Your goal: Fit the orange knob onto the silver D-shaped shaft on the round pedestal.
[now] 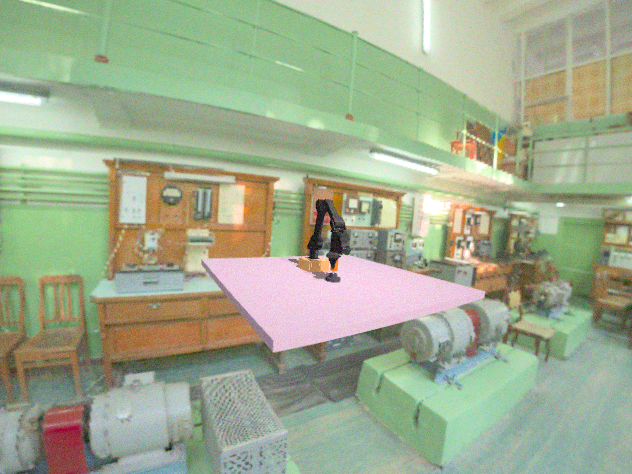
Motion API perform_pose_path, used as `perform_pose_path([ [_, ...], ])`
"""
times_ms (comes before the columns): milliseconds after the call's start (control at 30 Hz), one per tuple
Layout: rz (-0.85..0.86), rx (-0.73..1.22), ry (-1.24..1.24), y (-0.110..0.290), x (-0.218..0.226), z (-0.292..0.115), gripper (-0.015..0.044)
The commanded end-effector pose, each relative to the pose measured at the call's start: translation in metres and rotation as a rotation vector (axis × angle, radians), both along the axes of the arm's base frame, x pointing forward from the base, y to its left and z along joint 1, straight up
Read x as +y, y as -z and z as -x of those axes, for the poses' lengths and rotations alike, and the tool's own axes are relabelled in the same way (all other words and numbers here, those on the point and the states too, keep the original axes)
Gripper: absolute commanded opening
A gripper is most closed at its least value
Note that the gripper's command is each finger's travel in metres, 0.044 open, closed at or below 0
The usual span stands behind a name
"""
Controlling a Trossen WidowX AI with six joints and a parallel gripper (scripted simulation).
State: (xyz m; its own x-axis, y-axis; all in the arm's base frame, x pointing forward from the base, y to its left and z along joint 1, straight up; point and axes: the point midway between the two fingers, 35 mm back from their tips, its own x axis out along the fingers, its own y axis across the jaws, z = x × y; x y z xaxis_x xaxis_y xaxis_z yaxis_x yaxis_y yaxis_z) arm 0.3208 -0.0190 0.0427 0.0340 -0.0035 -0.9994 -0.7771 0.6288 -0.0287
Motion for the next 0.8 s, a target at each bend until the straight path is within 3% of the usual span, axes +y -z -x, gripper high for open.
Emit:
perform_pose_path([
  [0,-0.002,0.000,0.001,0.0009,0.0001,0.0002,0.0000],
  [367,-0.002,0.000,-0.007,-0.0049,-0.0002,-0.0010,0.0000],
  [567,0.005,0.000,-0.198,-0.0047,0.0000,-0.0026,0.0000],
  [767,0.005,0.000,-0.208,-0.0024,0.0001,-0.0019,0.0000],
])
